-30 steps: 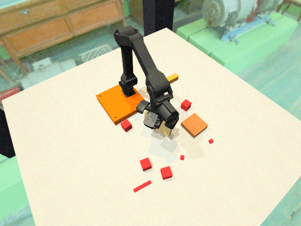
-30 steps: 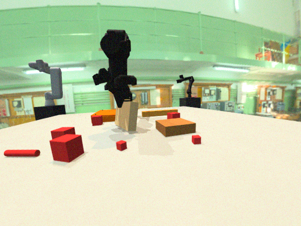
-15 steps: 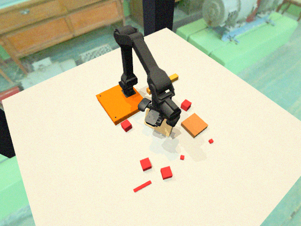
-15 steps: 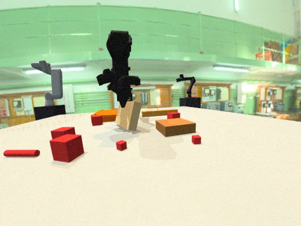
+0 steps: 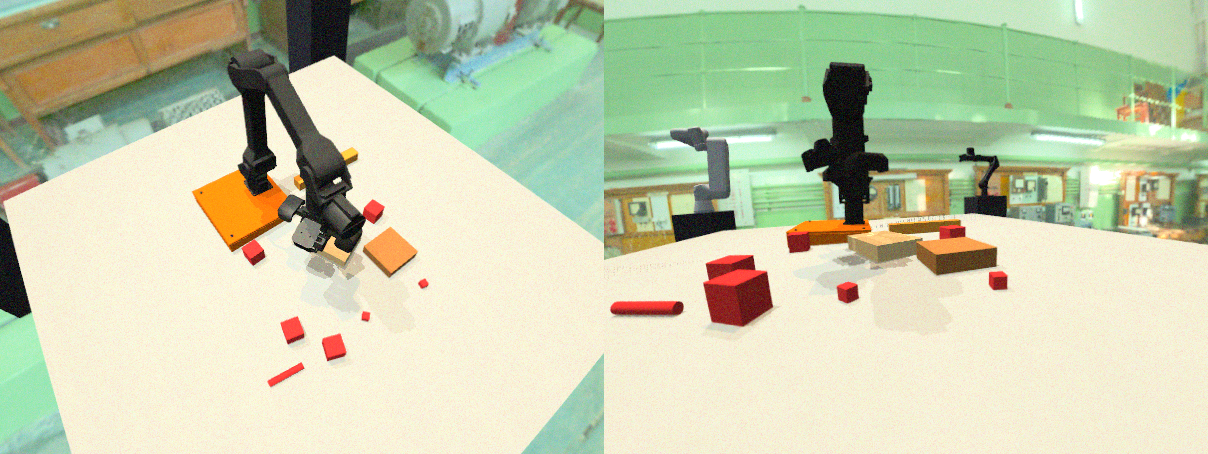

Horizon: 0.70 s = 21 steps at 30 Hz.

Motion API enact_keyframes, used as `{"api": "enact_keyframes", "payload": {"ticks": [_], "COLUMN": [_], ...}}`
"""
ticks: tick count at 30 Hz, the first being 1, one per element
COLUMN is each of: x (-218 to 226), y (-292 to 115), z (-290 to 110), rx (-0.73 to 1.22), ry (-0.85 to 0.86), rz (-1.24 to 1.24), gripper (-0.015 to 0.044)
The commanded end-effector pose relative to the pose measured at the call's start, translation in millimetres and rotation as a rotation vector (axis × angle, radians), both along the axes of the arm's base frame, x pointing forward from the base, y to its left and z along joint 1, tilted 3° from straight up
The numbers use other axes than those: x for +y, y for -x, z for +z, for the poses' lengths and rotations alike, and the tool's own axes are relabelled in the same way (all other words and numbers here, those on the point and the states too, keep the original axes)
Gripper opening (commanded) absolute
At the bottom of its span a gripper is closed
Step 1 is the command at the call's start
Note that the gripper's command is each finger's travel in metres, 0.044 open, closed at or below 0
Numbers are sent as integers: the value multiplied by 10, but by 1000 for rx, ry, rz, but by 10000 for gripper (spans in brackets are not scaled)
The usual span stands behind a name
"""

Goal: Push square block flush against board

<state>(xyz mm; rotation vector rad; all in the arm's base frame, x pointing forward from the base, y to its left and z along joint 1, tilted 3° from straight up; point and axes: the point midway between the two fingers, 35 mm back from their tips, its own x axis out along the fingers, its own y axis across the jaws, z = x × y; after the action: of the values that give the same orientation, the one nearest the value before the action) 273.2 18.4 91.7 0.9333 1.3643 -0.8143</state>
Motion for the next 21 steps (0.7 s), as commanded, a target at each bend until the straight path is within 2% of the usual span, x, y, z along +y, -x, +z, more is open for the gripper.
{"api": "enact_keyframes", "payload": {"ticks": [1,21], "x": [-44,-333], "y": [-28,-166], "z": [0,-5], "rx": [-2,-3], "ry": [2,4], "rz": [1,1], "gripper": [0,0]}}
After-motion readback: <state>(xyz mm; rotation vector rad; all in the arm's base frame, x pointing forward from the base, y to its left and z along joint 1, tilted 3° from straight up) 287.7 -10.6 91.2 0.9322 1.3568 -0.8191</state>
